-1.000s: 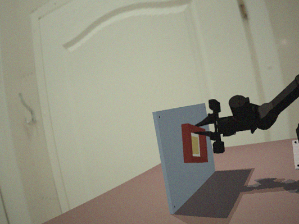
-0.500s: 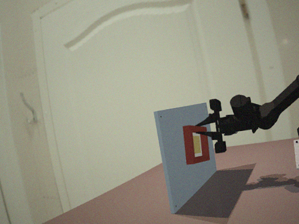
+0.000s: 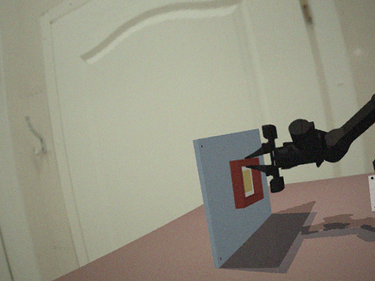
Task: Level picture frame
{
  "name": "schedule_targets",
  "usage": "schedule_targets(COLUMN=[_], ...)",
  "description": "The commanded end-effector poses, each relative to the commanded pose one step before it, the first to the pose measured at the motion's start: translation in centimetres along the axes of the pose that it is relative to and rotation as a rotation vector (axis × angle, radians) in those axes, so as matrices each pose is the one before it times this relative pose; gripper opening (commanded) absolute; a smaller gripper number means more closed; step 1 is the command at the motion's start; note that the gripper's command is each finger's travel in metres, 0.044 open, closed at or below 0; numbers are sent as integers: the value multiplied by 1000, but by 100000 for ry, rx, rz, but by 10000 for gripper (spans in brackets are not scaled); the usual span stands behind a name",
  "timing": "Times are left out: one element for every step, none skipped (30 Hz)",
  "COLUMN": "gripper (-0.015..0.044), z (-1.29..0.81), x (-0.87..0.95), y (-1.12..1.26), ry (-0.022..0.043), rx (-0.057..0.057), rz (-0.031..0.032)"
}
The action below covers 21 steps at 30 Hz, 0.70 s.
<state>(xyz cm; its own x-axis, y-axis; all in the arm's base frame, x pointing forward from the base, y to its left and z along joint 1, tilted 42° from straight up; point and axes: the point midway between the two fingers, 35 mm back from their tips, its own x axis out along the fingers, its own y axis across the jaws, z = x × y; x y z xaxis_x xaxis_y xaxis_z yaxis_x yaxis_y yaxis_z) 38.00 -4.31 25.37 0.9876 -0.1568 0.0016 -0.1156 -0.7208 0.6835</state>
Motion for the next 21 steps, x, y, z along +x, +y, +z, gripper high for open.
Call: schedule_targets(gripper=[0, 0, 0, 0, 0, 0, 0, 0, 0, 0, 0, 0, 0, 0, 0, 0, 0, 0, 26, 53, 79], z=[-28, -3, 0, 0, 0, -4, -4, 0, 0, 0, -4, -4, 0, 0, 0, -3, -3, 0, 34, 0, 0], x=[2, 0, 0, 0, 0, 0, 0, 0, 0, 0, -1, -1, 0, 0, 0, -1, -1, 0, -2, 0, 0], y=[-29, -4, 0, 0, 0, -4, -4, 0, 0, 0, -5, -5, 0, 0, 0, -4, -4, 0, 18, 0, 0], ry=[-94, -9, 0, 0, 0, -11, -11, 0, 0, 0, -11, -11, 0, 0, 0, -11, -11, 0, 88, 0, 0], rx=[-2807, -1047, 0, 0, 0, -1308, -1308, 0, 0, 0, -1308, -1308, 0, 0, 0, -1308, -1308, 0, 2231, 0, 0], rz=[-23, -1, 0, 0, 0, -2, -2, 0, 0, 0, -2, -2, 0, 0, 0, -2, -2, 0, 30, 0, 0])
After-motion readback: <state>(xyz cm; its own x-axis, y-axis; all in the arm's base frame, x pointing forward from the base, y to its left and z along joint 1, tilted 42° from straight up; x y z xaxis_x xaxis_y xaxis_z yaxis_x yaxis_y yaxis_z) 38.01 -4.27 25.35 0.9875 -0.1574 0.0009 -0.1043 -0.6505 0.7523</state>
